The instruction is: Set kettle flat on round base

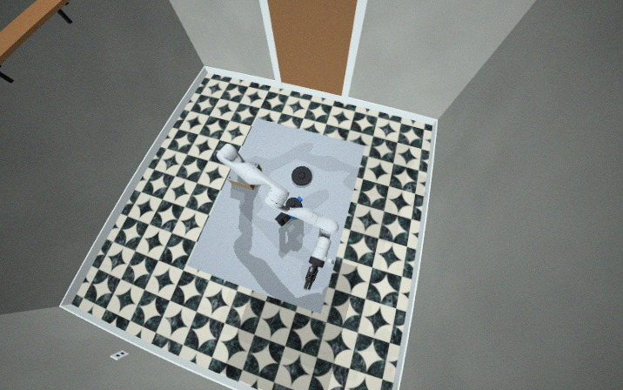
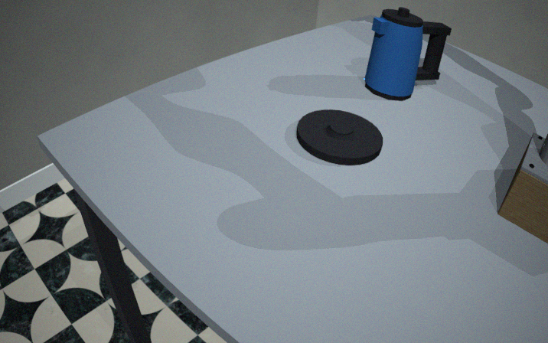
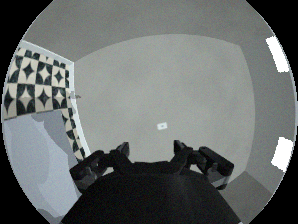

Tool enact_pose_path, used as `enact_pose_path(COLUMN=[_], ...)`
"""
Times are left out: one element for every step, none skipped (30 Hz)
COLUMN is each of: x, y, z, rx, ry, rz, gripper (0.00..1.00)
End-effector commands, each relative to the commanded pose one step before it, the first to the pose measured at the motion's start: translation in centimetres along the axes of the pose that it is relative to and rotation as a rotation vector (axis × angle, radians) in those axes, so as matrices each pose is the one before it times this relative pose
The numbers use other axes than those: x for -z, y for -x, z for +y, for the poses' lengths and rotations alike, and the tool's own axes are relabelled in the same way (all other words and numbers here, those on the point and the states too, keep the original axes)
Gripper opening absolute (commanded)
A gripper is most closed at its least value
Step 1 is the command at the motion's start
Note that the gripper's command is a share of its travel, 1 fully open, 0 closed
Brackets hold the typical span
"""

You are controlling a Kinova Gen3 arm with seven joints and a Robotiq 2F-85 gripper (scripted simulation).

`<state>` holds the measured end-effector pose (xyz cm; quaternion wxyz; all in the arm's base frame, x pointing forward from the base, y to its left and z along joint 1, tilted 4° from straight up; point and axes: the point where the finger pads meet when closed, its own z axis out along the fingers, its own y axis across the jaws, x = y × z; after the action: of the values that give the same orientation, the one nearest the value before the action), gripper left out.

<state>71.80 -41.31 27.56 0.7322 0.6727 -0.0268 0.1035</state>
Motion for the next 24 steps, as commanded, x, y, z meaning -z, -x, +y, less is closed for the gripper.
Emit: enact_pose_path(x=[-0.11, -0.019, -0.02, -0.021, -0.022, -0.022, -0.023, -0.024, -0.024, -0.025, -0.025, -0.026, -0.026, -0.026, -0.027, -0.027, 0.0, 0.0, -0.027, -0.026, -0.026, -0.026, -0.025, -0.025], y=[0.001, 0.039, 0.041, 0.043, 0.045, 0.047, 0.05, 0.052, 0.054, 0.056, 0.058, 0.06, 0.062, 0.065, 0.067, 0.069, 0.0, 0.0, 0.071, 0.073, 0.075, 0.076, 0.078, 0.08], z=[0.338, -0.037, -0.039, -0.042, -0.044, -0.046, -0.048, -0.05, -0.052, -0.054, -0.057, -0.059, -0.061, -0.063, -0.065, -0.067, 0.0, 0.0, -0.069, -0.072, -0.074, -0.076, -0.078, -0.08], rx=[-0.00359, 0.00099, 0.00105, 0.00111, 0.00116, 0.00122, 0.00128, 0.00134, 0.0014, 0.00146, 0.00151, 0.00157, 0.00163, 0.00169, 0.00175, 0.00181, 0.0, 0.0, 0.00187, 0.00193, 0.00199, 0.00205, 0.00211, 0.00217], ry=[0.00106, -0.0029, -0.00307, -0.00324, -0.00341, -0.00359, -0.00377, -0.00395, -0.00414, -0.00432, -0.00451, -0.00471, -0.0049, -0.00509, -0.00529, -0.00549, 0.0, 0.0, -0.00569, -0.00589, -0.00609, -0.00629, -0.00649, -0.0067], rz=[-0.00121, -0.00092, -0.00096, -0.00101, -0.00105, -0.0011, -0.00114, -0.00118, -0.00122, -0.00126, -0.0013, -0.00134, -0.00137, -0.00141, -0.00144, -0.00147, 0.0, 0.0, -0.00149, -0.00152, -0.00154, -0.00156, -0.00157, -0.00159], gripper=[0.8, 0.8, 0.8, 0.8, 0.8, 0.8, 0.8, 0.8, 0.8, 0.8, 0.8, 0.8, 0.8, 0.8, 0.8, 0.8, 0.8, 0.8, 0.8, 0.8, 0.8, 0.8, 0.8, 0.8])
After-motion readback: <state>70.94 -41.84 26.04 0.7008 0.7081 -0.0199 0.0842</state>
